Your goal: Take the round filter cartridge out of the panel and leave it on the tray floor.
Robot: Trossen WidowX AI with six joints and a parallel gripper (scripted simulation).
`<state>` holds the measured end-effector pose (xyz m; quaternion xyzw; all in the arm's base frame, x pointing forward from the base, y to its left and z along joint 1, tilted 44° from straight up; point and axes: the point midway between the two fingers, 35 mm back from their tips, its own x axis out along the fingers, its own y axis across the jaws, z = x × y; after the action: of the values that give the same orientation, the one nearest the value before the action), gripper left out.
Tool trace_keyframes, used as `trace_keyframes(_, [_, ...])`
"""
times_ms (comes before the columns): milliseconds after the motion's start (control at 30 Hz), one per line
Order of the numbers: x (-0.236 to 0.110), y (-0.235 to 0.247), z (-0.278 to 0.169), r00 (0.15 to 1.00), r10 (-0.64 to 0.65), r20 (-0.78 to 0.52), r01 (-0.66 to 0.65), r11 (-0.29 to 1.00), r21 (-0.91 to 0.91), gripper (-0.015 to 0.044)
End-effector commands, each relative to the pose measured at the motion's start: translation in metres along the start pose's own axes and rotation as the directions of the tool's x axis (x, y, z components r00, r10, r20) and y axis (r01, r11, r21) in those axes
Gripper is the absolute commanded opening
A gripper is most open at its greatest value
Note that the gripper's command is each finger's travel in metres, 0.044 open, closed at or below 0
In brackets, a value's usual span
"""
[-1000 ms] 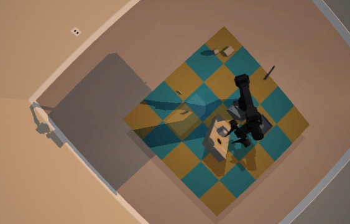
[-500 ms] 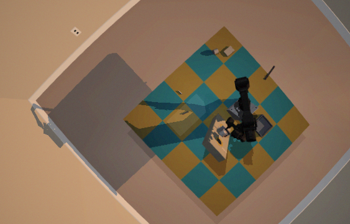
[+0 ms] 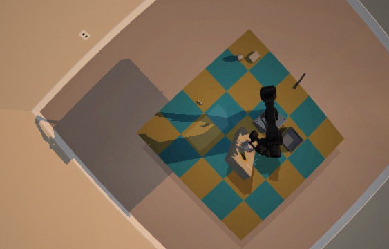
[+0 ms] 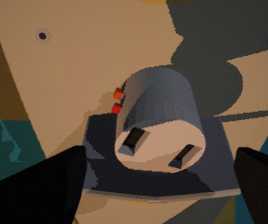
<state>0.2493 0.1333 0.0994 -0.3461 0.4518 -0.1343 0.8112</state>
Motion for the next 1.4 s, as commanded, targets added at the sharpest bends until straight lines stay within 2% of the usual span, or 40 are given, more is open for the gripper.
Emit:
trace_keyframes(0, [0.009,0.0,-0.002,1.0,0.001,-0.007,-0.001,1.0,-0.004,0.0305])
trace_keyframes(700, [0.037,-0.002,-0.002,1.0,-0.003,-0.005,0.003,1.0,-0.003,0.0305])
trace_keyframes(767, [0.033,-0.001,-0.001,1.0,0.003,-0.005,-0.003,1.0,0.0,0.0252])
trace_keyframes(1133, [0.033,-0.001,-0.001,1.0,0.003,-0.005,-0.003,1.0,0.0,0.0179])
trace_keyframes(1367, [0.03,-0.001,0.007,1.0,0.002,-0.004,-0.002,1.0,0.0,0.0])
